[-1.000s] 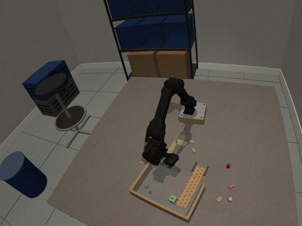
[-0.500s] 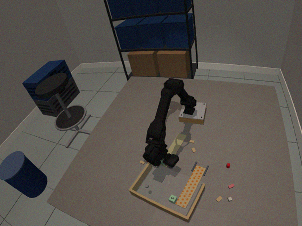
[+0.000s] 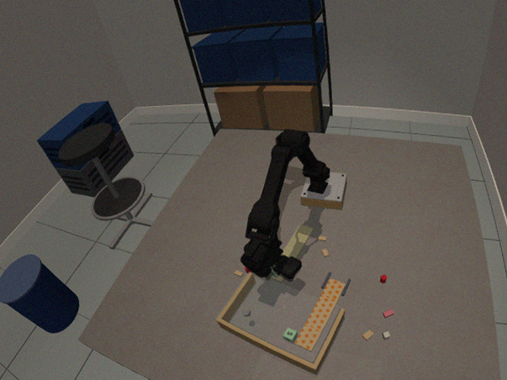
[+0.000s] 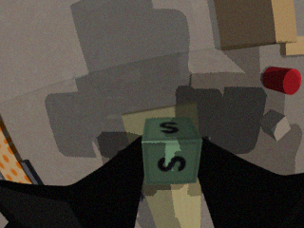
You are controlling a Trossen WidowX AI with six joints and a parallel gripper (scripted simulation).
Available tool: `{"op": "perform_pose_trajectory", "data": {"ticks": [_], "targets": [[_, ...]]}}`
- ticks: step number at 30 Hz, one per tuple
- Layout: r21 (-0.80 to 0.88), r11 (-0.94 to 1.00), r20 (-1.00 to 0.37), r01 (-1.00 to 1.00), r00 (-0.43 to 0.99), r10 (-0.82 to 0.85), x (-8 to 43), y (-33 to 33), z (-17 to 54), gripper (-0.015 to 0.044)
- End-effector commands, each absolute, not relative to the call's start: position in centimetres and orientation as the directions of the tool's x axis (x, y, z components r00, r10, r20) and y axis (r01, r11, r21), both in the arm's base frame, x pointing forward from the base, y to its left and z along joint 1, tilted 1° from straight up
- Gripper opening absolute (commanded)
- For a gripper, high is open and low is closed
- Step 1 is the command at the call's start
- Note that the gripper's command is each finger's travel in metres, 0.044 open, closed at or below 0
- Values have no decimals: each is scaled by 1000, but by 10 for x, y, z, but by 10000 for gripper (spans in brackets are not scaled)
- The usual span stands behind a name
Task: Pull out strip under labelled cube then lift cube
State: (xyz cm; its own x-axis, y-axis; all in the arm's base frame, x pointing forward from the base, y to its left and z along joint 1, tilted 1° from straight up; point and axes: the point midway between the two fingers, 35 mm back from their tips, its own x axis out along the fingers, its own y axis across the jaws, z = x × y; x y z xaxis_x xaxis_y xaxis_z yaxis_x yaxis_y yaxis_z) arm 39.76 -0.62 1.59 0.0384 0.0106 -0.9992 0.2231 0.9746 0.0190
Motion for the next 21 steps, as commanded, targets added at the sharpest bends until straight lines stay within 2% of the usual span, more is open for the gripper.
{"op": "perform_pose_trajectory", "data": {"ticks": [1,10,21], "targets": [[17,976,-999,217,37,9,383,-6,28,0],[13,973,-1000,229,23,8,345,-6,48,0],[12,973,-1000,230,21,8,325,-6,49,0]]}}
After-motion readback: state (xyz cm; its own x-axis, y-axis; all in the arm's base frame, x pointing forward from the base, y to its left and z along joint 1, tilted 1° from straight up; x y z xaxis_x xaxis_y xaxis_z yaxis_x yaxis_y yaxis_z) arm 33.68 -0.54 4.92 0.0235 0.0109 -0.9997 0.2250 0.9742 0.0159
